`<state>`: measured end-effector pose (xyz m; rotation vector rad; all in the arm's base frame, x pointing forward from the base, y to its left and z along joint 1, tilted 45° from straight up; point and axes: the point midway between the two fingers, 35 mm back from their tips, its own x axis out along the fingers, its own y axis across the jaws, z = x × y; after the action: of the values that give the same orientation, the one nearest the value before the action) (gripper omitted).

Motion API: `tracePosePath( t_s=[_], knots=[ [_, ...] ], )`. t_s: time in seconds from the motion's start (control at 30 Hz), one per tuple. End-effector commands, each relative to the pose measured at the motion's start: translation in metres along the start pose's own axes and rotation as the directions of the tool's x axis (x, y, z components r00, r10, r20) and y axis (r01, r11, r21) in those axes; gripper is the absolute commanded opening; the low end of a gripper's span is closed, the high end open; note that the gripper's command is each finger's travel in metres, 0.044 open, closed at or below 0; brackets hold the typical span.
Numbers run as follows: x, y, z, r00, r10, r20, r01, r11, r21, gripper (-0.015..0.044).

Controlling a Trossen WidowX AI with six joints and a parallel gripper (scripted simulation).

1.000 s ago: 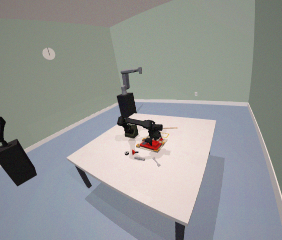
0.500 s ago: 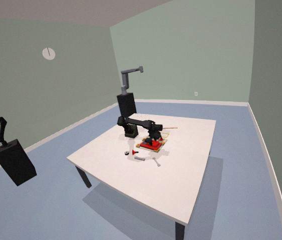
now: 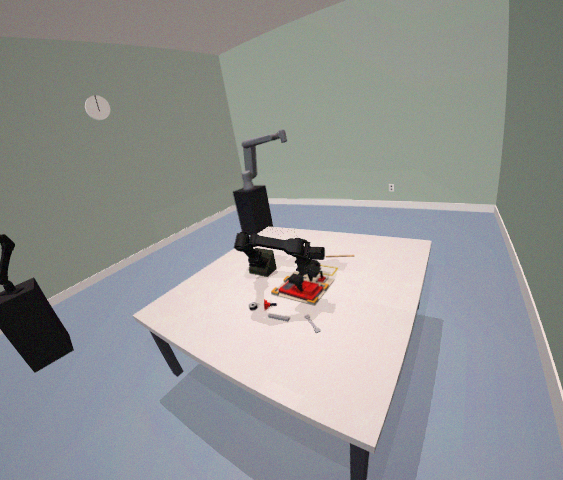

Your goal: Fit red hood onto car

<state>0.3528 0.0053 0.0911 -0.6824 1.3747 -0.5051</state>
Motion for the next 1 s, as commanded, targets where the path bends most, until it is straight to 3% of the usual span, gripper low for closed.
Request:
tracePosePath(
  t_s=[0.0,0.17,0.97],
  knots=[
    [-0.023,0.002,0.002,1.0,0.003,0.008,-0.003,1.0,0.002,0.044],
    [-0.062,0.002,0.0,1.0,-0.003,0.007,0.003,1.0,0.001,0.044],
    [-0.062,0.002,0.0,1.0,-0.003,0.007,0.003,1.0,0.001,0.044]
  ],
)
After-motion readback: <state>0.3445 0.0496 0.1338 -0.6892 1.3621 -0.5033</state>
